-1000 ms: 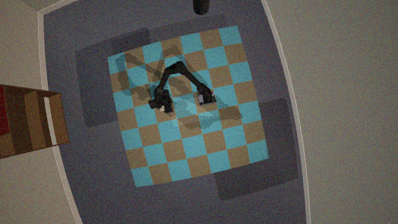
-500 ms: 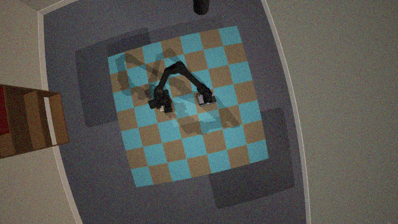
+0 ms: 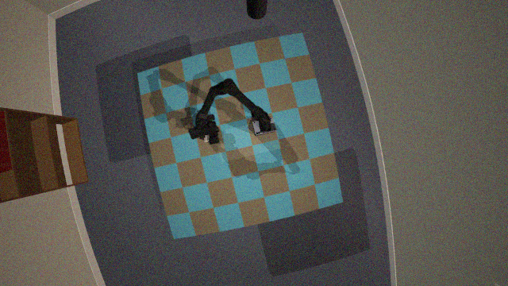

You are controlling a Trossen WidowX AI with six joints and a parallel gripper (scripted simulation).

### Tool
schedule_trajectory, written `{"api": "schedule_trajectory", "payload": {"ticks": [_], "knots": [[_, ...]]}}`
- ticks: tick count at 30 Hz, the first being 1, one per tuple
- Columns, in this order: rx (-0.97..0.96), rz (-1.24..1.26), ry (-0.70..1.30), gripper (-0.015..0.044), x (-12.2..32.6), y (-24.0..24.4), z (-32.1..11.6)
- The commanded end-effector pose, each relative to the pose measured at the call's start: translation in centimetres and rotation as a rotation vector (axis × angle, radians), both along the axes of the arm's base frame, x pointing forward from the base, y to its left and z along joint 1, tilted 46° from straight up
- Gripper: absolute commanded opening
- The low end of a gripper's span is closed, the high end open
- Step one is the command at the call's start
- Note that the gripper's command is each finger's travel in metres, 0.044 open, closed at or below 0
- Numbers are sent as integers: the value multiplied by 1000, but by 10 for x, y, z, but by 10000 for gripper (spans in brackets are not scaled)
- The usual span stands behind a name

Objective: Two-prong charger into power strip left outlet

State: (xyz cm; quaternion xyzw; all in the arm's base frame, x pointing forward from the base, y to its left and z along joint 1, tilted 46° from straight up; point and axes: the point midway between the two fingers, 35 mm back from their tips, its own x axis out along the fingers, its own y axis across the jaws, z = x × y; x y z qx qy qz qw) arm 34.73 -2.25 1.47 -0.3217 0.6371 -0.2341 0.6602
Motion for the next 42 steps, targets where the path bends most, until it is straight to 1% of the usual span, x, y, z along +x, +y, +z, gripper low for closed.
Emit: {"api": "schedule_trajectory", "payload": {"ticks": [1,42], "knots": [[5,2,0,0,2,1,1],[5,2,0,0,15,4,2]]}}
